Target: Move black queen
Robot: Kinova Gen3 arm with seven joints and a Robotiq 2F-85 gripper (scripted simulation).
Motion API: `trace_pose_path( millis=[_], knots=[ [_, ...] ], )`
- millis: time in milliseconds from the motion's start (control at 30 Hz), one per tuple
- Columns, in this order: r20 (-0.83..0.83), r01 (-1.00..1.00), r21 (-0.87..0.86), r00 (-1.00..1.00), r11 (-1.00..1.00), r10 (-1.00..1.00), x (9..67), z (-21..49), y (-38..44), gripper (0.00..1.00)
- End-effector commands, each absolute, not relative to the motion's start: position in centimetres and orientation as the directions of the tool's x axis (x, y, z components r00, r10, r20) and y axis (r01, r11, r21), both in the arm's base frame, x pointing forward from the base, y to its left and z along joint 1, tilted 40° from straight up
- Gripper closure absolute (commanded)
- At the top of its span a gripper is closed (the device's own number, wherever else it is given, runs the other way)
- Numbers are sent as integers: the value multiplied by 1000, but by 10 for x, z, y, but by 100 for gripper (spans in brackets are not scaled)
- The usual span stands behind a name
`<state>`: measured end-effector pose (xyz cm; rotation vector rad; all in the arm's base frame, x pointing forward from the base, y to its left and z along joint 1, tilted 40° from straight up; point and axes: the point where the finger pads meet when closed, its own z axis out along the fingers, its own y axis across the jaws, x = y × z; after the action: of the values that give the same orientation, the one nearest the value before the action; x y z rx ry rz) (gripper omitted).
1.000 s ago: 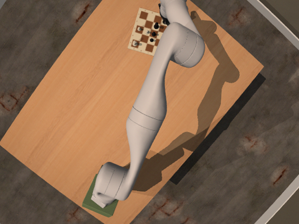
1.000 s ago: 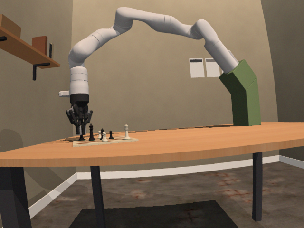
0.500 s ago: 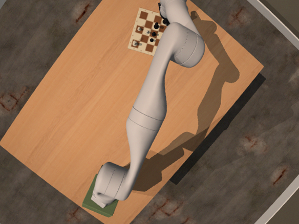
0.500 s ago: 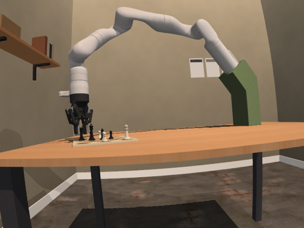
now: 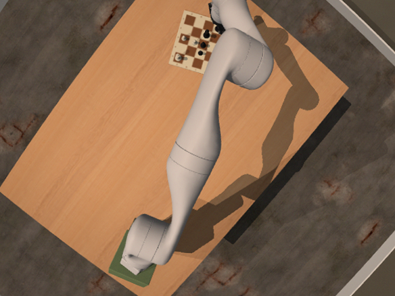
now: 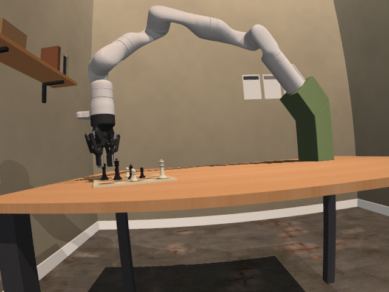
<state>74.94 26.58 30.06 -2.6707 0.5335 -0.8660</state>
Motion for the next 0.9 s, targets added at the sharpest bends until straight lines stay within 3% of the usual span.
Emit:
trace_pose_path(
  millis=[0, 600, 633, 867],
  knots=[
    [513, -251, -379, 744, -891, -428, 741, 322, 263, 59],
    [513, -251, -379, 744, -891, -428, 709, 362, 255, 59],
    [513, -251, -379, 744, -891, -428, 709, 362, 255, 0],
    [513, -251, -379, 744, -891, -428, 709, 362, 255, 0]
  ],
)
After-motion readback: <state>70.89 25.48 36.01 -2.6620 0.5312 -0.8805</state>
